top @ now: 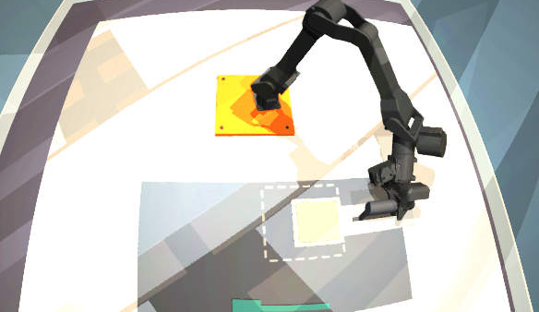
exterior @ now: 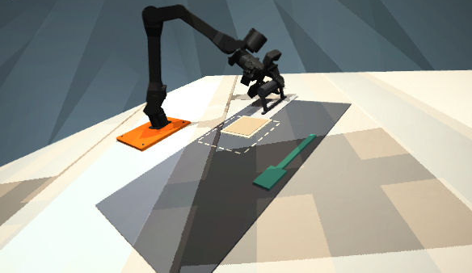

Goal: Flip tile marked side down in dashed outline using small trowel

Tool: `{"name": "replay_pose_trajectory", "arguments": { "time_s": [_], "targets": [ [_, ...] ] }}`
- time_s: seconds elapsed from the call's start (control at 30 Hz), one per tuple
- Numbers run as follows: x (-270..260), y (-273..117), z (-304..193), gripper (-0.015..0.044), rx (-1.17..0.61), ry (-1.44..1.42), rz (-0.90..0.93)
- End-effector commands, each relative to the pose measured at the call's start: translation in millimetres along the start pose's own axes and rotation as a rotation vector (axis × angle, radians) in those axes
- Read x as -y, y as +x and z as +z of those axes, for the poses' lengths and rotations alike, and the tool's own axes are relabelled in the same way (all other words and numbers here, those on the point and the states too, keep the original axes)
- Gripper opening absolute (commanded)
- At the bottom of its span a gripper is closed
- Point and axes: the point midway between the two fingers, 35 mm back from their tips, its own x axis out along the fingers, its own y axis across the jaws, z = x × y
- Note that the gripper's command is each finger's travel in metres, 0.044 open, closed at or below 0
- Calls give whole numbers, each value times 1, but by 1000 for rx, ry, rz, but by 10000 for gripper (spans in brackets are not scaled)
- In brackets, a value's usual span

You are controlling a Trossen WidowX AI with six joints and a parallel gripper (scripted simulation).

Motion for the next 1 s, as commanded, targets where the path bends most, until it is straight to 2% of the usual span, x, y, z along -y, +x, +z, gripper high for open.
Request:
{"name": "replay_pose_trajectory", "arguments": {
  "time_s": [0.0,0.3,0.97],
  "targets": [
    [0,0,11,0,9,-2,1],
    [0,0,18,0,9,-3,1],
    [-31,-26,-23,0,7,0,1]
  ]
}}
